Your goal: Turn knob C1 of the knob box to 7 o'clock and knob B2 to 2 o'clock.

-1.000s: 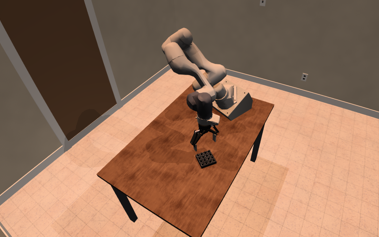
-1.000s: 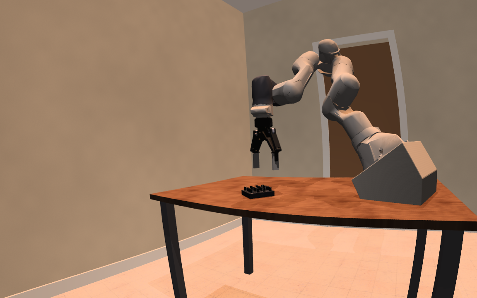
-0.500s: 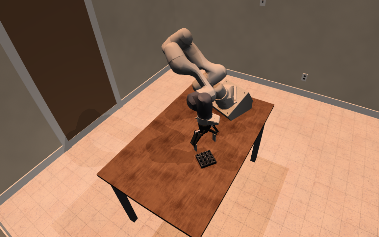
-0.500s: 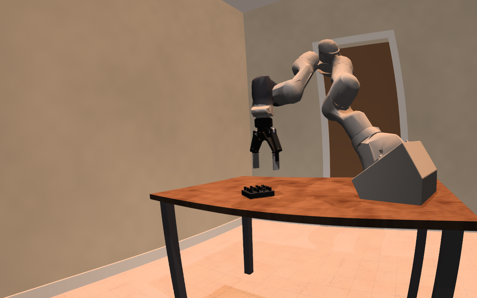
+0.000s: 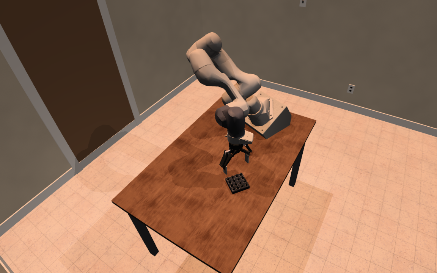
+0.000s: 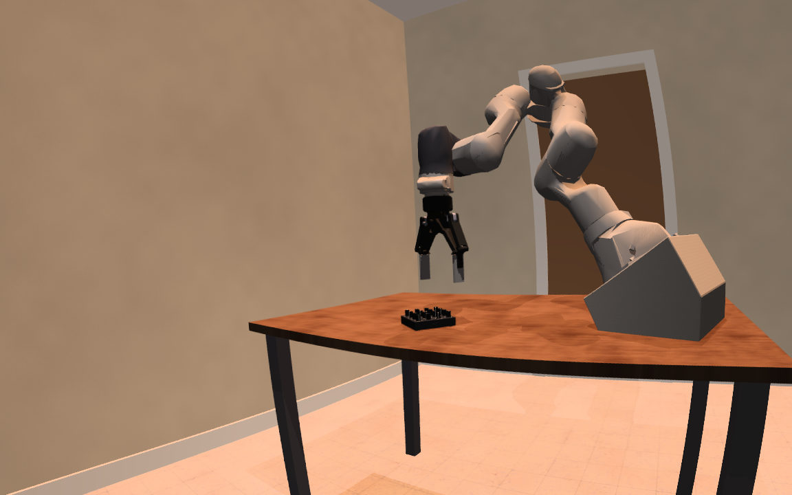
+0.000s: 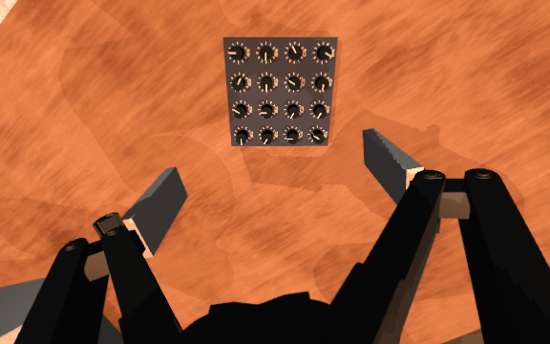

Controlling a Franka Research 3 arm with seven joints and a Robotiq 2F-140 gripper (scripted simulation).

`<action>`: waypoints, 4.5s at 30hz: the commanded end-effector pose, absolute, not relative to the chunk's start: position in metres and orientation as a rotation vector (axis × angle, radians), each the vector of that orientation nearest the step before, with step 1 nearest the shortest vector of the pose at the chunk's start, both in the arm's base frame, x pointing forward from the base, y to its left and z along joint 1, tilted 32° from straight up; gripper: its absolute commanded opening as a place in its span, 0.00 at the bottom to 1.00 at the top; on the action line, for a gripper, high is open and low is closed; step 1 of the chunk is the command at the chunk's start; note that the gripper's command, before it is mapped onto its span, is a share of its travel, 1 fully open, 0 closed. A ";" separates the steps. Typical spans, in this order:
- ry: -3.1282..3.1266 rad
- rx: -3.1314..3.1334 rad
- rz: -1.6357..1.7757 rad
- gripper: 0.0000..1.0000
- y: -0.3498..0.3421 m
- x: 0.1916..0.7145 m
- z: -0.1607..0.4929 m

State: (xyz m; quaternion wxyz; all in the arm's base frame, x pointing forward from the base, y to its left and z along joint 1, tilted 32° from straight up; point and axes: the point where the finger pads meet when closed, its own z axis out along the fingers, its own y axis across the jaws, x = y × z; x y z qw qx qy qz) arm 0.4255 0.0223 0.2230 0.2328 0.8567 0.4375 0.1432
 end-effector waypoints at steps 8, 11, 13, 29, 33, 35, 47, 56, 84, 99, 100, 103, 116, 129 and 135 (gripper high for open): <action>1.206 2.348 0.390 1.00 0.021 0.426 0.224; 1.206 2.348 0.390 1.00 0.021 0.426 0.224; 1.206 2.348 0.390 1.00 0.021 0.426 0.224; 1.206 2.348 0.390 1.00 0.021 0.426 0.224; 1.206 2.348 0.390 1.00 0.021 0.426 0.224; 1.206 2.348 0.390 1.00 0.021 0.426 0.224; 1.206 2.348 0.390 1.00 0.021 0.426 0.224; 1.206 2.348 0.390 1.00 0.021 0.426 0.224; 1.206 2.348 0.390 1.00 0.021 0.426 0.223; 1.206 2.348 0.390 1.00 0.010 0.415 0.221; 1.206 2.348 0.390 1.00 0.009 0.414 0.221; 1.206 2.348 0.390 1.00 0.004 0.409 0.220; 1.206 2.348 0.390 1.00 -0.011 0.394 0.217; 1.206 2.348 0.390 1.00 -0.016 0.389 0.216; 1.206 2.348 0.390 1.00 -0.016 0.389 0.216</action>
